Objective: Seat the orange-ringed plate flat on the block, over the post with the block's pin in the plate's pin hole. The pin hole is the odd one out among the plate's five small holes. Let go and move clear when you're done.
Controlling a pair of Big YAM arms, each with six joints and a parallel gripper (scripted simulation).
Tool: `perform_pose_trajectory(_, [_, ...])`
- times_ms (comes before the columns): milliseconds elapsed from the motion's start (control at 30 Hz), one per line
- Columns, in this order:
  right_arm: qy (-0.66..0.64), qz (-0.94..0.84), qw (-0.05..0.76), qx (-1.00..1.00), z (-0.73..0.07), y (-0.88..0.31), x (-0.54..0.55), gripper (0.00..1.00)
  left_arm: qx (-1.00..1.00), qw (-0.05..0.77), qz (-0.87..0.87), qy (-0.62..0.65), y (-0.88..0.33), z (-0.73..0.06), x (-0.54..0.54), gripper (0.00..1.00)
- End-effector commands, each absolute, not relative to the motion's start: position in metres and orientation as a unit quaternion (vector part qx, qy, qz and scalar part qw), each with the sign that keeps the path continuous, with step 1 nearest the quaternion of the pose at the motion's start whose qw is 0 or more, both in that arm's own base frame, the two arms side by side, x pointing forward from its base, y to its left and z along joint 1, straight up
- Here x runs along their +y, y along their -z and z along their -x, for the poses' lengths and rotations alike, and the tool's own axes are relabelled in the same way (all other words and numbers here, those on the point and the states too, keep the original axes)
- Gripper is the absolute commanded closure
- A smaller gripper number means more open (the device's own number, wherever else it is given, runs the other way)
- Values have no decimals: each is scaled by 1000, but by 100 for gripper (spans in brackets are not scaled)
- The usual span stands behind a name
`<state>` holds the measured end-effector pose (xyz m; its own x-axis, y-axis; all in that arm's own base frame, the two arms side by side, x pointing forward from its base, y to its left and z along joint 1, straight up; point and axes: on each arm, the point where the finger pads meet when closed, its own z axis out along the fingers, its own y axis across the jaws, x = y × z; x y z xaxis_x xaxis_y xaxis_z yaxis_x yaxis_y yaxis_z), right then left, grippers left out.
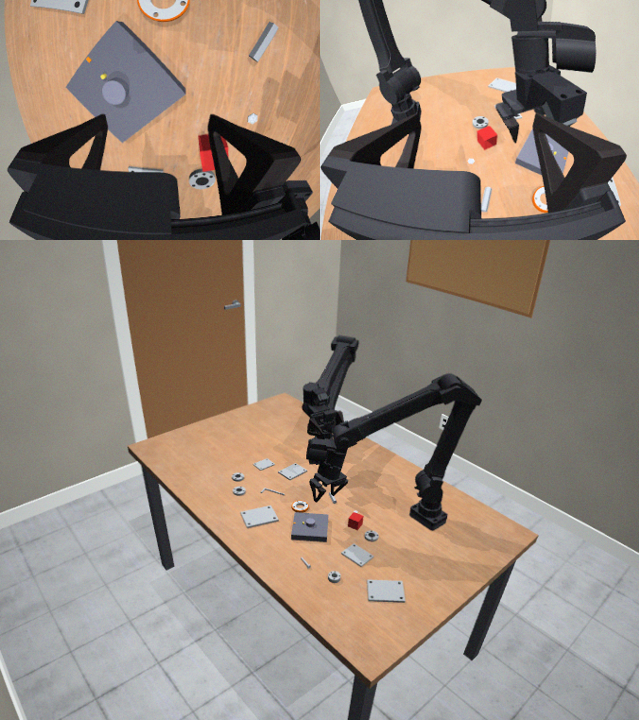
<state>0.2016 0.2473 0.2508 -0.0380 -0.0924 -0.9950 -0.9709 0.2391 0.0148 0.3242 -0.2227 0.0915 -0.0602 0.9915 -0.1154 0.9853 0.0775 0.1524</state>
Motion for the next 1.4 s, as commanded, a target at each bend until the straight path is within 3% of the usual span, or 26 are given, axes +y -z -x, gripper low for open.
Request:
perform_pose_trajectory(0, [-412,455,543,574,-206,-262,245,0,639,76,-765,-17,-92,-346,-264,11])
perform_pose_trajectory(467, [-358,375,484,705,-186,-261,231,0,496,12,-868,-3,-29,-348,-337,11])
perform_pose_trajectory(900, [-219,250,446,831,-200,-240,204,0,497,11,-867,-3,-26,-351,-344,11])
perform_pose_trajectory(1100, [-126,196,452,861,-213,-237,182,0,497,11,-867,-3,-26,-351,-344,11])
perform_pose_trajectory(1367, [-116,199,463,856,-216,-242,180,0,497,11,-867,-3,-26,-351,-344,11])
